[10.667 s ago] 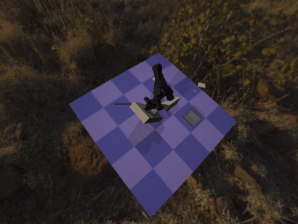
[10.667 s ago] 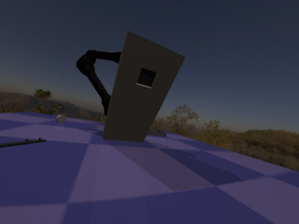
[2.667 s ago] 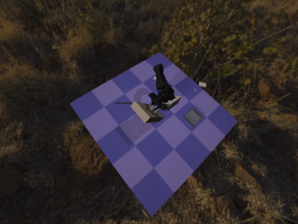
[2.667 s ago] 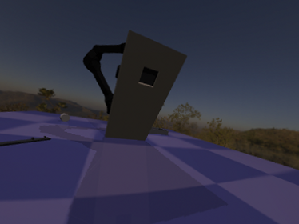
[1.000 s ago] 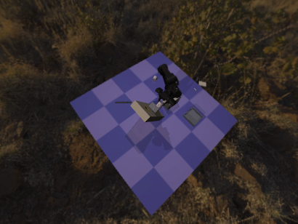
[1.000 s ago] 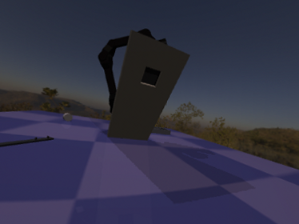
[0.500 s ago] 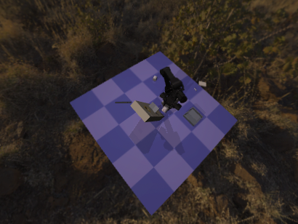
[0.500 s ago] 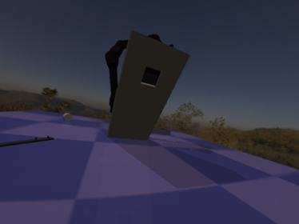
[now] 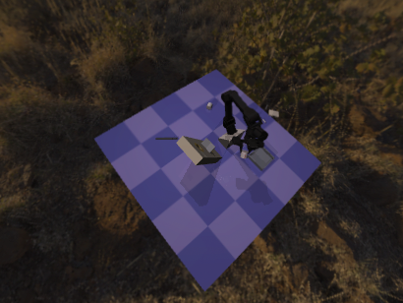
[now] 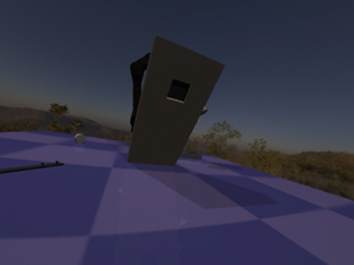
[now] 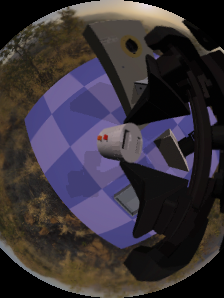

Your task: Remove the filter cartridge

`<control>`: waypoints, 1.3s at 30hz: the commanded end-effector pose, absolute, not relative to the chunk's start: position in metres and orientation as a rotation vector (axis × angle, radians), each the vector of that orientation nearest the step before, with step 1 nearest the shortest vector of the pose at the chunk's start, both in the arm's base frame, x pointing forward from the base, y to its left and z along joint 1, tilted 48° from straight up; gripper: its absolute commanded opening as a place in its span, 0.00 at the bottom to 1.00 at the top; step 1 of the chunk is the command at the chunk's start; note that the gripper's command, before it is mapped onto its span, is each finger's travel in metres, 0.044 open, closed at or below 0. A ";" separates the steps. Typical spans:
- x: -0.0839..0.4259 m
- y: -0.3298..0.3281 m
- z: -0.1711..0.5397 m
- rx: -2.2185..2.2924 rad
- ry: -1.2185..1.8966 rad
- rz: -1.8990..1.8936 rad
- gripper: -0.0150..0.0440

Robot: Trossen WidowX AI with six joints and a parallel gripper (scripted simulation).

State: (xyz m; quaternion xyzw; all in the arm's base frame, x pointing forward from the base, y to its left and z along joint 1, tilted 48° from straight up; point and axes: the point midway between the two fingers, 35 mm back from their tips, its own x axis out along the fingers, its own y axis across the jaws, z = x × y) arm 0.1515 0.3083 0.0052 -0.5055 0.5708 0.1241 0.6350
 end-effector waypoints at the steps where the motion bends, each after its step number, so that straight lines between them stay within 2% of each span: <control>1: 0.124 0.321 -0.017 -1.231 1.342 0.483 0.25; 5: 0.102 0.329 -0.032 -1.285 1.359 0.643 0.25; 14: 0.097 0.329 -0.036 -1.292 1.362 0.665 0.25; 39: -0.044 0.262 -0.128 -1.465 1.442 1.209 0.25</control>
